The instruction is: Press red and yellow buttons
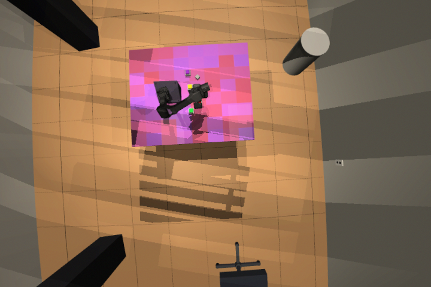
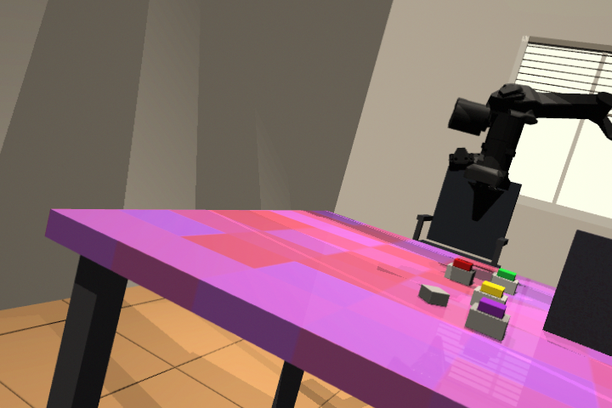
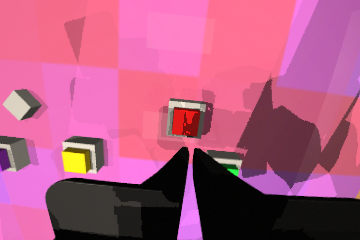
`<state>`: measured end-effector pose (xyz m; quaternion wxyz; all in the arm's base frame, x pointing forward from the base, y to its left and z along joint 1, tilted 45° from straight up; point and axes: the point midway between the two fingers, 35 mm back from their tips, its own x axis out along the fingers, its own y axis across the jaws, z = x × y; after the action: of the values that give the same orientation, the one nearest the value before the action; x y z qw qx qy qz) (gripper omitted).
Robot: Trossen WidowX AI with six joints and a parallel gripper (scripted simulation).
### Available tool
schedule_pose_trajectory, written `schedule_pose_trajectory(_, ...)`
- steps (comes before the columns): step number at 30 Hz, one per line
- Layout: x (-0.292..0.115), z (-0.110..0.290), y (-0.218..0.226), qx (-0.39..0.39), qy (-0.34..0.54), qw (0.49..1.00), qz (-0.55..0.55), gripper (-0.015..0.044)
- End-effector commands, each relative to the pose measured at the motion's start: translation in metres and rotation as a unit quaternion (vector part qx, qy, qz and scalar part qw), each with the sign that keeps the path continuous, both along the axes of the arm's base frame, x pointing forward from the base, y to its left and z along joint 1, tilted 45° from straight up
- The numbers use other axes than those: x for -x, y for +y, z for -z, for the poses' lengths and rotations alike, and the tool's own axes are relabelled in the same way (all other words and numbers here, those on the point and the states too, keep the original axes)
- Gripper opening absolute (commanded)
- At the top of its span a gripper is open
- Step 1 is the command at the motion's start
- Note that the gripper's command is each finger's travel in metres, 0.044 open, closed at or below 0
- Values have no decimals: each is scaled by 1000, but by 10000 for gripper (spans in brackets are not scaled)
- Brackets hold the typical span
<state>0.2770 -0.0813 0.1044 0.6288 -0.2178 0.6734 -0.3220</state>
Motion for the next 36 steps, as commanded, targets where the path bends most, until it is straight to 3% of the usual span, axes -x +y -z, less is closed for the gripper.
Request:
schedule_pose_trajectory(1,2,-2,6,-2,2,1000,7,20)
schedule_pose_trajectory(12,56,99,121,-6,3,1000,7,20)
schedule_pose_trajectory(17,58,103,120,-5,3,1000,7,20)
schedule_pose_trajectory(22,65,143,81,-4,3,1000,7,20)
schedule_pose_trajectory(36,67,155,69,-4,3,1000,7,20)
